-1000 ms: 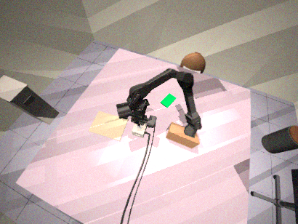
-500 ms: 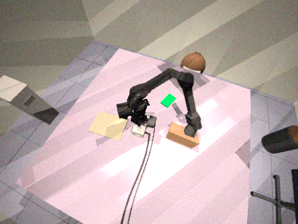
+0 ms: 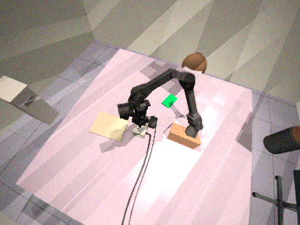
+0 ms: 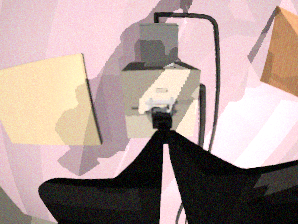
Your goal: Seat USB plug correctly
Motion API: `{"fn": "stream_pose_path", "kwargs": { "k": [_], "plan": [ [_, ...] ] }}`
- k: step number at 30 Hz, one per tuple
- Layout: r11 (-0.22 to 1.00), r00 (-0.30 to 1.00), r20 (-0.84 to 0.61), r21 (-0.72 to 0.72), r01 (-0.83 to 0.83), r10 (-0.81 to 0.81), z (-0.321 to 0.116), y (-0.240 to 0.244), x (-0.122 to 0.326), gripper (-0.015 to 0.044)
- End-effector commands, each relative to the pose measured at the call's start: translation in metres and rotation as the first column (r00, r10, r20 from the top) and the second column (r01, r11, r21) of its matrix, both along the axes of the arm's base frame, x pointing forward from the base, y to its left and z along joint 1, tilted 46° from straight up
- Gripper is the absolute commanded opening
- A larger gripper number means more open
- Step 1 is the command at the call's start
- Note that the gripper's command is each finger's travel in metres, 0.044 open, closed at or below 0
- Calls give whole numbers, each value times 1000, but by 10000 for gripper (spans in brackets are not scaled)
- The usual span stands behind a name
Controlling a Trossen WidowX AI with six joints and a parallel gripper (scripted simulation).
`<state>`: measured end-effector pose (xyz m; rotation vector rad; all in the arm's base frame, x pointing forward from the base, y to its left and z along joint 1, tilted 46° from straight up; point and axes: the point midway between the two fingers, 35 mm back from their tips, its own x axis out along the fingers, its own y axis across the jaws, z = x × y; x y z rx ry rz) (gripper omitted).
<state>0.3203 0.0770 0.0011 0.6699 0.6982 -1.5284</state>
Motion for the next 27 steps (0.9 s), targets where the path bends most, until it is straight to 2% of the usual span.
{"fn": "stream_pose_path", "kwargs": {
  "k": [1,27],
  "plan": [
    [1000,1000,-9,6,0,0,-2,0,-2,0],
    [1000,1000,-8,8,0,0,-4,-3,-2,0]
  ]
}}
